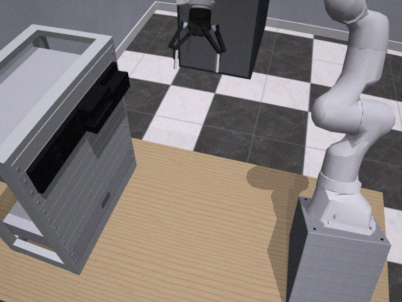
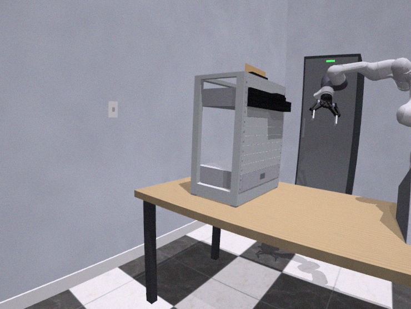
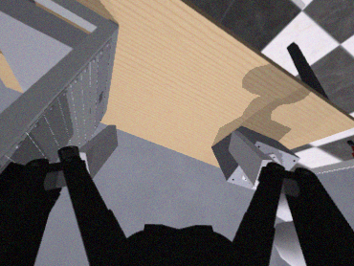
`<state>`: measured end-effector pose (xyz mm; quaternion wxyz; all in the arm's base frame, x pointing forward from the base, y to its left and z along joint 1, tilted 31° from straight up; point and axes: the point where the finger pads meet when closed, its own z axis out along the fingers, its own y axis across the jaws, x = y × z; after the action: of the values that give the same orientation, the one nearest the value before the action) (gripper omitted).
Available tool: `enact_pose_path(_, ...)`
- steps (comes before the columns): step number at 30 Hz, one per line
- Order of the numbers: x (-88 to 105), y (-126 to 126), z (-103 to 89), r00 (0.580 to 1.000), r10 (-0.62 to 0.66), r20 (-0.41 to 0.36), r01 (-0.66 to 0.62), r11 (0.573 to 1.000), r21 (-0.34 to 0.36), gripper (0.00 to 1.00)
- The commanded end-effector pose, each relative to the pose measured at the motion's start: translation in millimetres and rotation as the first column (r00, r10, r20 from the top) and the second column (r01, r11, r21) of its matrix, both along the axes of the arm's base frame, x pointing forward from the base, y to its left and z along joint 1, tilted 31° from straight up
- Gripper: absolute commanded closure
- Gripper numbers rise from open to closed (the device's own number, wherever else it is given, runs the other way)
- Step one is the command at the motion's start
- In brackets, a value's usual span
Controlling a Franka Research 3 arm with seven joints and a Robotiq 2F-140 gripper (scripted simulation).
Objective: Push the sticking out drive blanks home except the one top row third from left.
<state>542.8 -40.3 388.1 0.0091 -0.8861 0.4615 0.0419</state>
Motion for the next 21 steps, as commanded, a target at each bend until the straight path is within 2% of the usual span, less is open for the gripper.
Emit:
enact_pose_path(1,2.0,6.3,7.3,0.998,0.061,0.013,-0.061,0.998,-0.012,0.00)
enact_pose_path(11,8.5,27.3,25.0,0.990,0.133,0.046,-0.131,0.991,-0.038,0.00)
enact_pose_path(21,10.8,36.2,32.5,0.985,0.162,0.060,-0.159,0.986,-0.050,0.00)
